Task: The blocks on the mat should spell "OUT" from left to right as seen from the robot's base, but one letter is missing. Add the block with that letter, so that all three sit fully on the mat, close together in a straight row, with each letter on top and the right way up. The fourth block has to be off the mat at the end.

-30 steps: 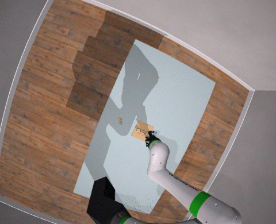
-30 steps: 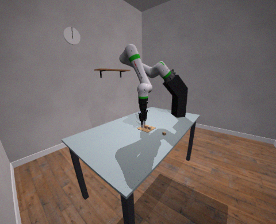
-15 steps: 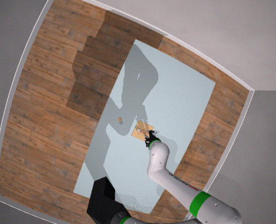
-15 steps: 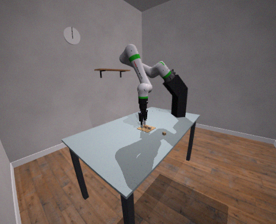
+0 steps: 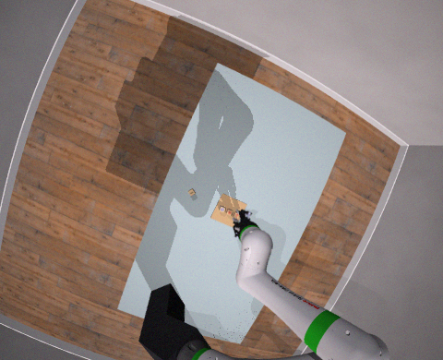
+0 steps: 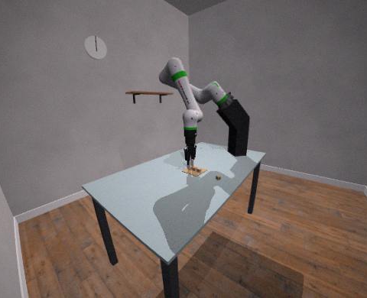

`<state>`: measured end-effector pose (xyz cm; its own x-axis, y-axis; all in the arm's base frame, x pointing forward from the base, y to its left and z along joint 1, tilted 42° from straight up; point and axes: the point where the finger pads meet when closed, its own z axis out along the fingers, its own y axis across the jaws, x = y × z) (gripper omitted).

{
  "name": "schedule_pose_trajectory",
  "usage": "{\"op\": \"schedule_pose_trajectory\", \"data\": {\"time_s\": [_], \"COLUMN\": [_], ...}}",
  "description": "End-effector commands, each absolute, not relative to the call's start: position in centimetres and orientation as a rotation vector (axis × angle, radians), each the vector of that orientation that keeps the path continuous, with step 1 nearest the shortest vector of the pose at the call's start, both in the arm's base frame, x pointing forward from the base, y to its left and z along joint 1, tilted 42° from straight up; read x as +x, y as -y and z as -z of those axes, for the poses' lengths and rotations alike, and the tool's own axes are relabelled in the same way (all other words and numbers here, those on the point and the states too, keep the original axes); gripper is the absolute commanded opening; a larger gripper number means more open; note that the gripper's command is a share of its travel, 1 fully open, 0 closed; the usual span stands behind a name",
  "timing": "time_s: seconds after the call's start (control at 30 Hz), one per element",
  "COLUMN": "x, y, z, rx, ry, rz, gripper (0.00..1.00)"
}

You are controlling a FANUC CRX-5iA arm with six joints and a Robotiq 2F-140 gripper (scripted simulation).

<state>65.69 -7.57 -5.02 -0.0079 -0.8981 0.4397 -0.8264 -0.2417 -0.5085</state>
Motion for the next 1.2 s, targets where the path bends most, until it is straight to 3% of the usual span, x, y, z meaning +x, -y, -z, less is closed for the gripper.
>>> {"op": "schedule_pose_trajectory", "data": {"time_s": [0.0, 0.8, 0.83, 1.17], "x": [64.9, 61.1, 61.1, 61.1], "y": [7.0, 4.6, 4.6, 4.6], "z": [4.0, -1.0, -1.0, -1.0], "rx": [-2.140, -2.140, -2.140, -2.140], "ry": [-1.869, -1.869, -1.869, -1.869], "rz": [1.086, 1.086, 1.086, 1.086], "gripper": [0.25, 0.25, 1.00, 1.00]}}
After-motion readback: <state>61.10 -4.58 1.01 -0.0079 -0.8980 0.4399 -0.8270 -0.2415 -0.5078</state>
